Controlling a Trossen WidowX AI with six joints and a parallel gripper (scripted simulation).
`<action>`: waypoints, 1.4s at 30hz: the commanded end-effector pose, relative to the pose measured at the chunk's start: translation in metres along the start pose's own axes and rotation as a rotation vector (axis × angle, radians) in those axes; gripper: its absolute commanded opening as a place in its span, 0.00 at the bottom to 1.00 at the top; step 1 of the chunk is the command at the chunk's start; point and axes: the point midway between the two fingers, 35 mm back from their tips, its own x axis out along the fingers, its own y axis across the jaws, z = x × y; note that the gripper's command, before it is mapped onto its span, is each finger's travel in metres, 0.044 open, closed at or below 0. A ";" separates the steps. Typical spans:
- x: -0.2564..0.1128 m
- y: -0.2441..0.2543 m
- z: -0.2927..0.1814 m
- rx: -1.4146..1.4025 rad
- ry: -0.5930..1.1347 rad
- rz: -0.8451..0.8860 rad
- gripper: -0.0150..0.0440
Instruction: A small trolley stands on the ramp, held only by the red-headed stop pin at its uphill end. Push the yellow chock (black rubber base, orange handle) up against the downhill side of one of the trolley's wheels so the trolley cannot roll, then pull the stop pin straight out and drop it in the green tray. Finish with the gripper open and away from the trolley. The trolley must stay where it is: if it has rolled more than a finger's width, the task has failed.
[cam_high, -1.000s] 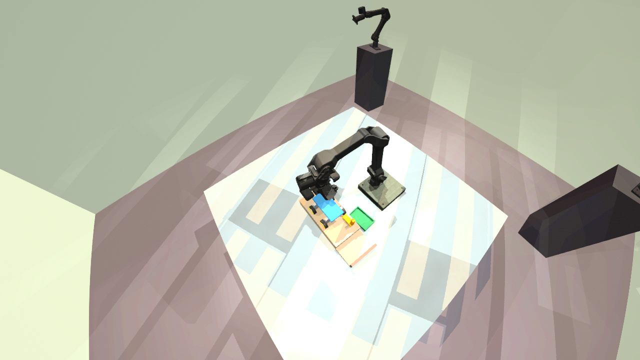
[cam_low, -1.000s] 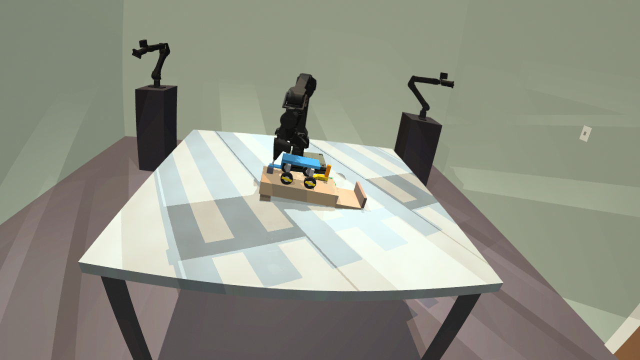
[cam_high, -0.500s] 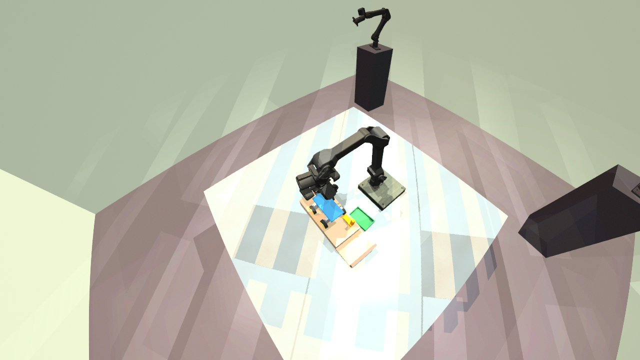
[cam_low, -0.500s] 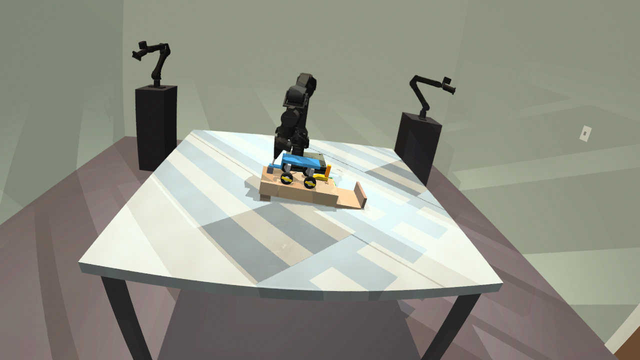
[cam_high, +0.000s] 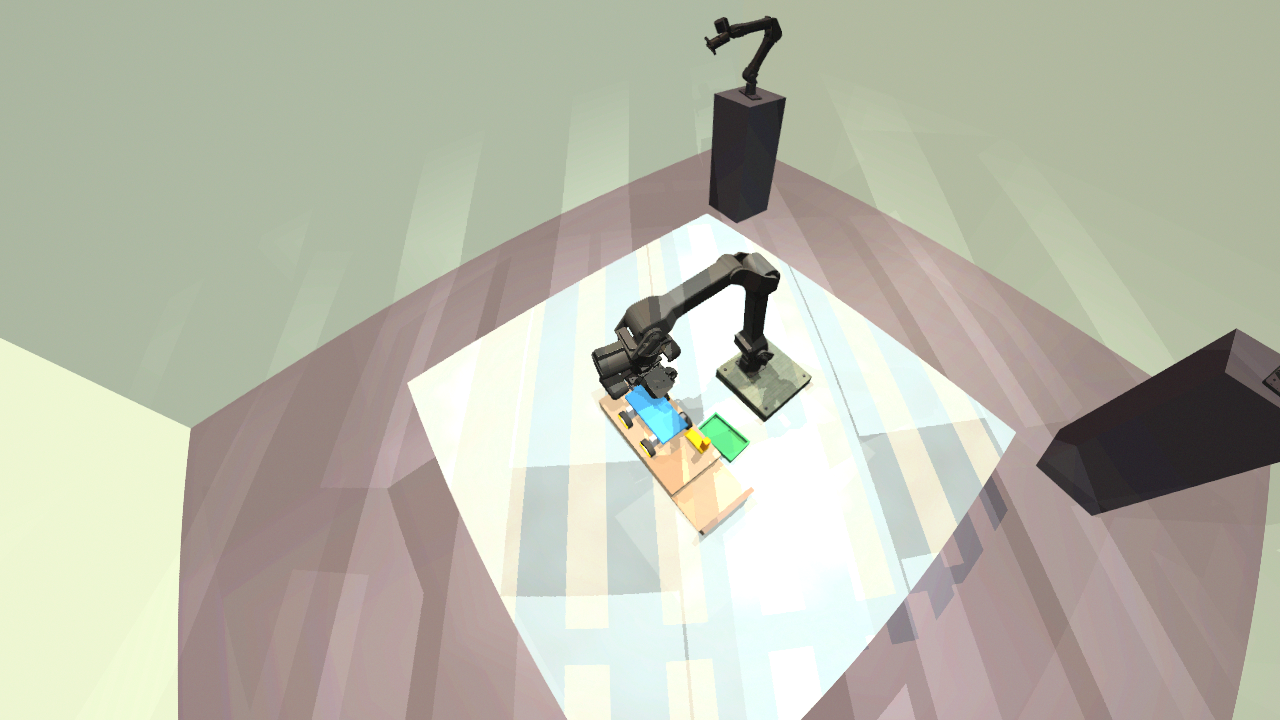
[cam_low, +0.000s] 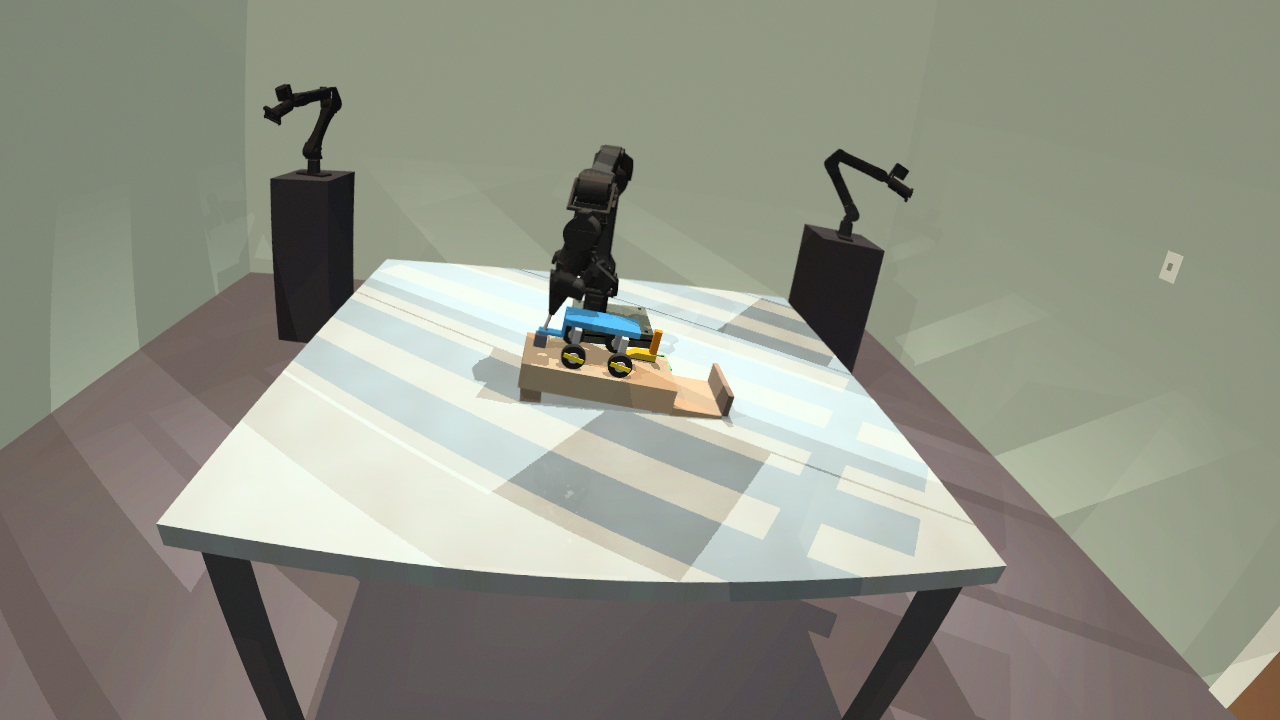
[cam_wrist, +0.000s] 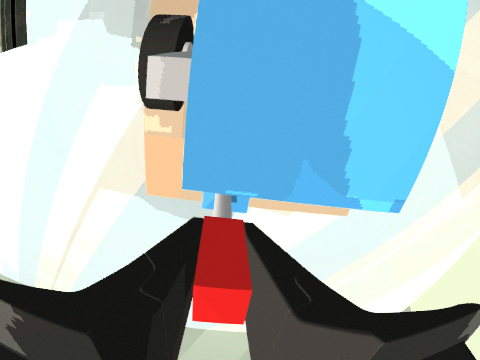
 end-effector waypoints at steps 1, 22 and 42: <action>-0.005 -0.001 -0.002 0.008 0.007 -0.008 0.25; -0.015 0.000 -0.004 0.008 0.007 -0.008 0.25; -0.017 -0.001 -0.017 0.008 0.008 -0.008 0.25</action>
